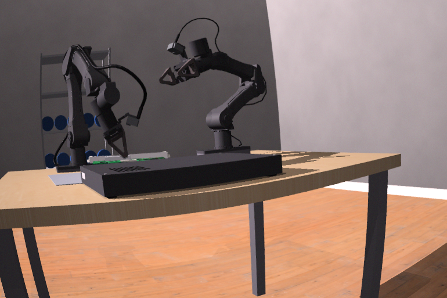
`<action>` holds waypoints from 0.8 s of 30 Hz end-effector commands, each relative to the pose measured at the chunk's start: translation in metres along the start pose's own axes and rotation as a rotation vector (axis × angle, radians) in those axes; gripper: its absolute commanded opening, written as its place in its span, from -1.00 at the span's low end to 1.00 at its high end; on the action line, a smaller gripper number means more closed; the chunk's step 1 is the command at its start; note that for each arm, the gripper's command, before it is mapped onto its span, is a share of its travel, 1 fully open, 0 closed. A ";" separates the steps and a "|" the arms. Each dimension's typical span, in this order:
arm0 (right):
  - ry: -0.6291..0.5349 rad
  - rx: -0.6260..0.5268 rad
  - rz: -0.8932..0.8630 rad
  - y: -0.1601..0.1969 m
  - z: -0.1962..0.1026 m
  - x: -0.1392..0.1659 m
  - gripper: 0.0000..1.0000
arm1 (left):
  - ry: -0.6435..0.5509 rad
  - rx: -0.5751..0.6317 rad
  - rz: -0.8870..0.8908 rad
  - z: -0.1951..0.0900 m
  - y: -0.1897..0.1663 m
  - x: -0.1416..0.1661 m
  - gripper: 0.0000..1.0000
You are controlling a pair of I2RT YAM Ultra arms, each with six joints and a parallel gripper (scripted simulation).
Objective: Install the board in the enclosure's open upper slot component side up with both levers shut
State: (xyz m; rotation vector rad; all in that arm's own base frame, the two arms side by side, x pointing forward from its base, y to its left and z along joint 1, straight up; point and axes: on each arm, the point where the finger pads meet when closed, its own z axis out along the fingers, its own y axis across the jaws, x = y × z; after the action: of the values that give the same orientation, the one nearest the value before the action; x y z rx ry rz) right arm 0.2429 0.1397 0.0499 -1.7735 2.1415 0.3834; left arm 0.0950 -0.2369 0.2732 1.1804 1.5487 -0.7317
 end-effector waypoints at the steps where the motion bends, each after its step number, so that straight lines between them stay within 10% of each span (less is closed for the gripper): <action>1: -0.012 -0.006 0.000 -0.004 -0.001 -0.018 -0.63 | -0.045 -0.005 -0.005 -0.011 0.001 -0.015 1.00; 24: -0.027 -0.089 -0.254 -0.024 0.003 -0.027 -0.63 | -0.045 -0.005 -0.005 -0.011 0.001 -0.015 1.00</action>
State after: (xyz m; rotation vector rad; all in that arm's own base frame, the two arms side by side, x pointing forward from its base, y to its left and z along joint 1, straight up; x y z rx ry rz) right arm 0.2657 0.1432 0.0478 -2.0235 1.9594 0.3899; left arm 0.0950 -0.2369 0.2732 1.1804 1.5487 -0.7317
